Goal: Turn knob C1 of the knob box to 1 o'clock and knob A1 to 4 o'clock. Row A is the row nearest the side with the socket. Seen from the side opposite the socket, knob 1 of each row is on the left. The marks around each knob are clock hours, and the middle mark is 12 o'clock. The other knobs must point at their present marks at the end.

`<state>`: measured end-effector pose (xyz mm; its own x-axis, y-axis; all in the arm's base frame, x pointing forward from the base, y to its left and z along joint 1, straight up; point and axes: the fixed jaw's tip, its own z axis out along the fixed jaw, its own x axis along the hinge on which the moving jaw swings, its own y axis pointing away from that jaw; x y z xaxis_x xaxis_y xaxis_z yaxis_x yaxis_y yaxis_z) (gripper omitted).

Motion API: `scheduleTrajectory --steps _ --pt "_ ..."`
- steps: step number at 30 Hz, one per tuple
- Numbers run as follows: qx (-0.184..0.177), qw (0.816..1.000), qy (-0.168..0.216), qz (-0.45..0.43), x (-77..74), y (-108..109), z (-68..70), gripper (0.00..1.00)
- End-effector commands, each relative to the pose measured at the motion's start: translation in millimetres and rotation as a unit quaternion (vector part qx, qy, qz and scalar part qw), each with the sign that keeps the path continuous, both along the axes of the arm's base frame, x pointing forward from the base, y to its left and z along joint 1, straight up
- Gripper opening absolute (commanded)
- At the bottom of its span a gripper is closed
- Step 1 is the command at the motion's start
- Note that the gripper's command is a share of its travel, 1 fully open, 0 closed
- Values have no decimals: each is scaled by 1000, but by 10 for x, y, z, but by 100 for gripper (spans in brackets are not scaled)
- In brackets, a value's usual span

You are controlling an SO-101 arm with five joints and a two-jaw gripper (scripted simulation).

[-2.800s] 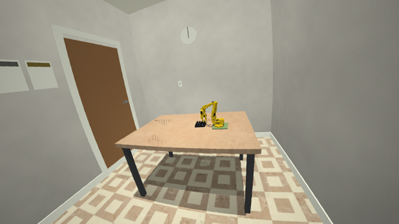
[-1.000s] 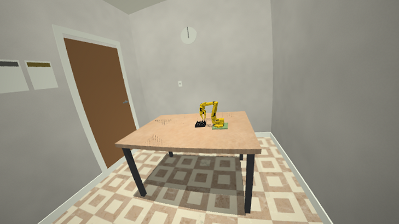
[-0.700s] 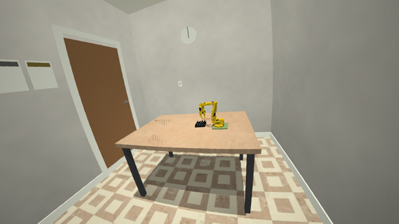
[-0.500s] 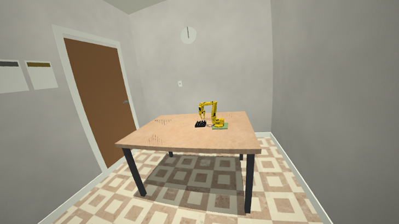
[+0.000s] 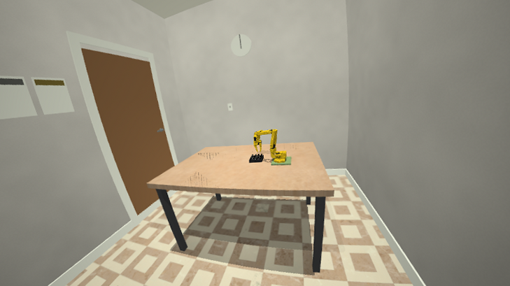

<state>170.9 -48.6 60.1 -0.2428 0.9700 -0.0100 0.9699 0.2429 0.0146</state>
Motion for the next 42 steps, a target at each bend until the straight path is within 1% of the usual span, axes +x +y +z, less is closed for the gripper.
scheduleTrajectory --steps 1,3,5,9,12,14,15,18,19,20,22,25,26,28,29,32,33,37,39,42 --pt "2 999 5 53 37 102 5 10" --pt "1 996 4 89 61 169 18 12" --pt "1 996 4 89 61 169 18 12" --pt "-1 983 1 183 107 347 54 14" --pt "-3 964 -2 267 133 515 86 17" --pt "-4 945 -5 328 141 642 110 18" --pt "-4 945 -5 328 141 642 110 18" --pt "-6 906 -9 423 134 846 148 21" --pt "-6 906 -9 423 134 846 148 21" --pt "-6 891 -10 454 126 916 160 22" --pt "-6 891 -10 454 126 916 160 22" --pt "-8 837 -14 547 85 1127 200 25" --pt "-8 837 -14 547 85 1127 200 25" --pt "-10 796 -17 604 44 1265 226 27" --pt "-10 796 -17 604 44 1265 226 27" --pt "-11 731 -21 682 -36 1457 263 30" --pt "-11 731 -21 682 -36 1457 263 30" --pt "-13 641 -27 767 -160 1675 307 33" --pt "-13 641 -27 767 -160 1675 307 33" --pt "-15 580 -30 814 -253 1805 335 35"
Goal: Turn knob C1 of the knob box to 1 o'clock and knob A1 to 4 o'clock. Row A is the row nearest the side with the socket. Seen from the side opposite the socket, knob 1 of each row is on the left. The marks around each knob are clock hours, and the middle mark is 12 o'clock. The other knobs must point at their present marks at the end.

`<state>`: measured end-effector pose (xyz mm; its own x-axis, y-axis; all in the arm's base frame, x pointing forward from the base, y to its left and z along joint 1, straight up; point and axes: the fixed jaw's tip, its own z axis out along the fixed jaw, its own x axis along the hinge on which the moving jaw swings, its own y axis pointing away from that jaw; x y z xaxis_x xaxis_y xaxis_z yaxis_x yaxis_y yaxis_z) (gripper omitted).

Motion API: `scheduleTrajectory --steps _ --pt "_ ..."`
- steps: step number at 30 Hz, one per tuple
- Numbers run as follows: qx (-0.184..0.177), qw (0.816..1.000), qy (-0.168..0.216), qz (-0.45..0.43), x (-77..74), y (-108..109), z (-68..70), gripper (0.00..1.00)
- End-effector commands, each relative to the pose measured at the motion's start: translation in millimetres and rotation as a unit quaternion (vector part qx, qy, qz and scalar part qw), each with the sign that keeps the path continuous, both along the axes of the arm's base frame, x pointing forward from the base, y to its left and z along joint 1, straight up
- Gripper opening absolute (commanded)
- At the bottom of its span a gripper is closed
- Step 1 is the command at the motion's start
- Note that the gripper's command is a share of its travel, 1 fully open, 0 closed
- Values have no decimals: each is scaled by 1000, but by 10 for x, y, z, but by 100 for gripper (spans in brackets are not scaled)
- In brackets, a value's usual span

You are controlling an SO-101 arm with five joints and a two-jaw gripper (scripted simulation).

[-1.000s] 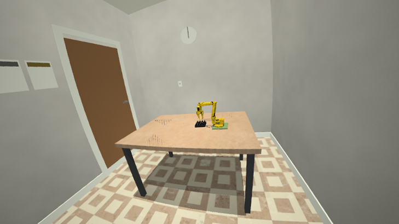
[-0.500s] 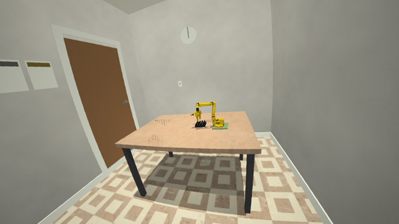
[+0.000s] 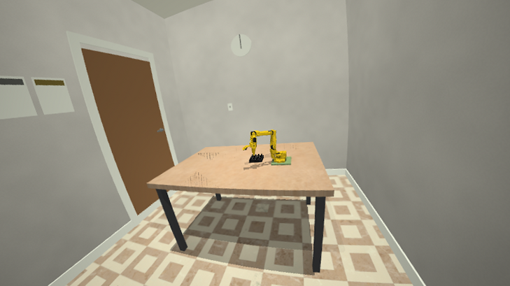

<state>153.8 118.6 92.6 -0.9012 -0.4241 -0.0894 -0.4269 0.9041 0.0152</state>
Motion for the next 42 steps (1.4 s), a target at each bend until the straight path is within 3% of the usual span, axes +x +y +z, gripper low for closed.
scheduleTrajectory --steps 1,12,42 --pt "-6 996 3 92 -112 169 18 36" --pt "-7 975 -6 223 -303 366 65 40" --pt "-7 973 -6 229 -312 374 67 40"
